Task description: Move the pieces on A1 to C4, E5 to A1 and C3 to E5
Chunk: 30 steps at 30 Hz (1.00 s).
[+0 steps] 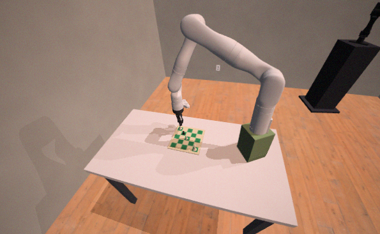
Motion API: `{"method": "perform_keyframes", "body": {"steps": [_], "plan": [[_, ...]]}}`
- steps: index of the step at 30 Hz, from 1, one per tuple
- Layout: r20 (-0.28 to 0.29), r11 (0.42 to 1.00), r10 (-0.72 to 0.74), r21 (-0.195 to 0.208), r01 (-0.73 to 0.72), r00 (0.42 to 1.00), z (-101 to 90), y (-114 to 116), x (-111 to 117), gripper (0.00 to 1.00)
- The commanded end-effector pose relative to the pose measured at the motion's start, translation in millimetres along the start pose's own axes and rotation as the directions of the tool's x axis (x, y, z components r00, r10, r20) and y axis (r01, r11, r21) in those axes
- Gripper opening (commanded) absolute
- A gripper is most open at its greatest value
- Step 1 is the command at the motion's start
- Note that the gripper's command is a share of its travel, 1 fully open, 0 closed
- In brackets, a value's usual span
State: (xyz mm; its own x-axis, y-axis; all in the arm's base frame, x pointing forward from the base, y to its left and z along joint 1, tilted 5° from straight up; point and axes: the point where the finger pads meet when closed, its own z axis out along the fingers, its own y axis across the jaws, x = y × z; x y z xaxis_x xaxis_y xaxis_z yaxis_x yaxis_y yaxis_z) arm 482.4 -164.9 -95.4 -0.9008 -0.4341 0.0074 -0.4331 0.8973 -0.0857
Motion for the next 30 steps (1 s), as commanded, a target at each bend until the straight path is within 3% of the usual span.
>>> {"method": "perform_keyframes", "body": {"steps": [1, 19, 30], "plan": [[0.002, 1.000, 0.000, 0.001, 0.000, 1.000, -0.9, -0.5, -0.6, 0.37], [0.002, 1.000, 0.000, 0.001, 0.000, 1.000, 9.0, -0.5, -0.7, 0.37], [0.002, 1.000, 0.000, 0.001, 0.000, 1.000, 32.2, -0.6, -0.7, 0.37]]}}
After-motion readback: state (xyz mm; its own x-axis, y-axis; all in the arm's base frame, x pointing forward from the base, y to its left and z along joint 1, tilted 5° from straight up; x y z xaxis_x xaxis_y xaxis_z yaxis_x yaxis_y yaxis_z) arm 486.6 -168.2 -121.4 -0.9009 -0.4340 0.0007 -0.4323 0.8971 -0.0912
